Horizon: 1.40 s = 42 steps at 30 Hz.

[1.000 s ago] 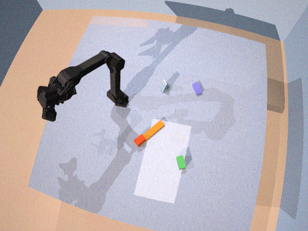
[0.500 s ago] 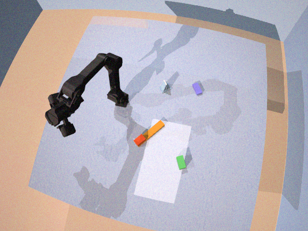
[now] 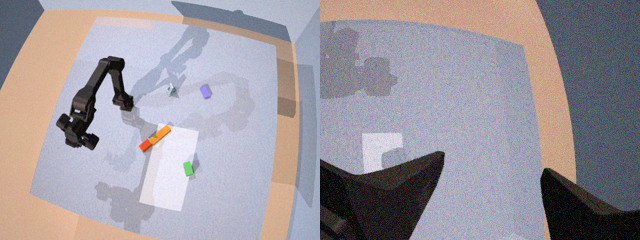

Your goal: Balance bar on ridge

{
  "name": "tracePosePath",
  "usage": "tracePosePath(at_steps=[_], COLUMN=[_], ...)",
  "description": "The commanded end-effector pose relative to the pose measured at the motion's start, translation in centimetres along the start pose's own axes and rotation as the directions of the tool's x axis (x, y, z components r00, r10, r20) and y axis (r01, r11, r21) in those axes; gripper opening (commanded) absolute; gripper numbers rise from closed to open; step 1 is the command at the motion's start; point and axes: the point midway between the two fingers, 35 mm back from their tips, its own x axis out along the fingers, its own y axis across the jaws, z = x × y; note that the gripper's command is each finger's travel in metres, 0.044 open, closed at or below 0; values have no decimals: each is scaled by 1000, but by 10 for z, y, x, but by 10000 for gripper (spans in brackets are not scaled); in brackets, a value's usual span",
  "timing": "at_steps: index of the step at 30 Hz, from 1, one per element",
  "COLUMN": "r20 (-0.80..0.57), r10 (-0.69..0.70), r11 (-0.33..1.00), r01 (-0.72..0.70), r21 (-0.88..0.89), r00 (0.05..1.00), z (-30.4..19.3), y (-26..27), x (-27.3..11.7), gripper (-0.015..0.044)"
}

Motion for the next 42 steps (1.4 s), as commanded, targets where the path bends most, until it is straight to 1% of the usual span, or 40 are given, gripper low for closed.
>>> tracePosePath(at_steps=[1,5,10,18,24,30,36,42], r20=[-18,-23,-34,-70,-107,-152,-203,-258], r10=[65,122,189,287,350,403,444,472], r11=[985,948,871,676,484,268,39,-188], r01=[-67,-123,-184,-253,-277,-275,-245,-190], r21=[-157,-293,-455,-692,-830,-924,-969,-964], r00=[998,992,981,955,931,903,873,843], z=[-2,-5,-10,-23,-37,-55,-75,-97], y=[28,51,80,125,155,184,209,231], x=[3,1,-4,-14,-23,-33,-45,-56], gripper=[315,315,315,315,315,315,315,315])
